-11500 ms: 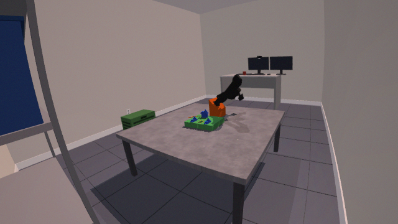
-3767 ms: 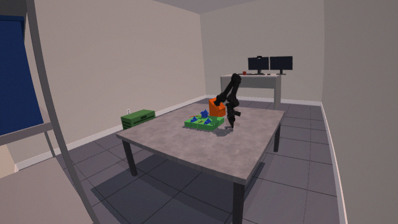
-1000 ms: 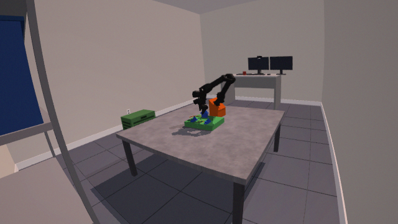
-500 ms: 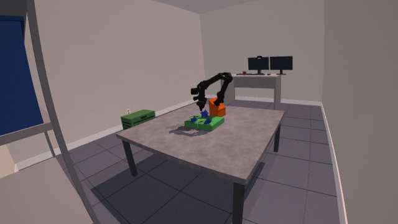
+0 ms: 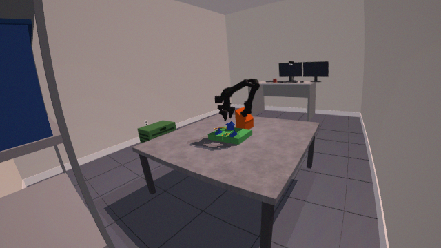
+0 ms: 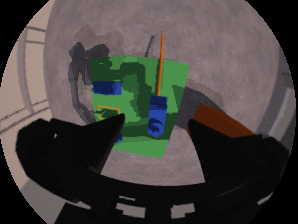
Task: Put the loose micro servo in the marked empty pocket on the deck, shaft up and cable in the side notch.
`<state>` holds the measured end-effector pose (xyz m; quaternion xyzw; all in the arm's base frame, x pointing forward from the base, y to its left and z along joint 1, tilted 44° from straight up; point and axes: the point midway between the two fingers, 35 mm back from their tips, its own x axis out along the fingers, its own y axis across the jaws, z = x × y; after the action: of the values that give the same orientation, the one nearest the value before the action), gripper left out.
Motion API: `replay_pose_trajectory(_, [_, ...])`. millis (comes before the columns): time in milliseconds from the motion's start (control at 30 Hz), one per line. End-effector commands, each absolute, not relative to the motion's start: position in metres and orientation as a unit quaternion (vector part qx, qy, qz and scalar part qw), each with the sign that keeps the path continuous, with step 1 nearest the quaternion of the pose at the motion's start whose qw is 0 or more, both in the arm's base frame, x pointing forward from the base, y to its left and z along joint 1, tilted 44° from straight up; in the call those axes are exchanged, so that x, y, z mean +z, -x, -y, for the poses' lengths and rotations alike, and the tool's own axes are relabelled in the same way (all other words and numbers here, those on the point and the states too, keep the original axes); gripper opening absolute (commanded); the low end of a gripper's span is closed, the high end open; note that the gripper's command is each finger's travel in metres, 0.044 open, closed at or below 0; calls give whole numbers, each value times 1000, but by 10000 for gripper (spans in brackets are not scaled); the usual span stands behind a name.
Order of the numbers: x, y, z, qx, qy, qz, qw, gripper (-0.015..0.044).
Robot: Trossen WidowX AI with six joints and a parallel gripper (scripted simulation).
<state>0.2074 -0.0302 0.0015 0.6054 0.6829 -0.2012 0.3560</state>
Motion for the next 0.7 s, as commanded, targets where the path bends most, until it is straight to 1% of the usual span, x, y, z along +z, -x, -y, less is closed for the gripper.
replay_pose_trajectory(0, [-9, -205, 18, -201, -607, -685, 348, 440])
replay_pose_trajectory(667, [-26, -204, 0, -201, -607, -685, 348, 440])
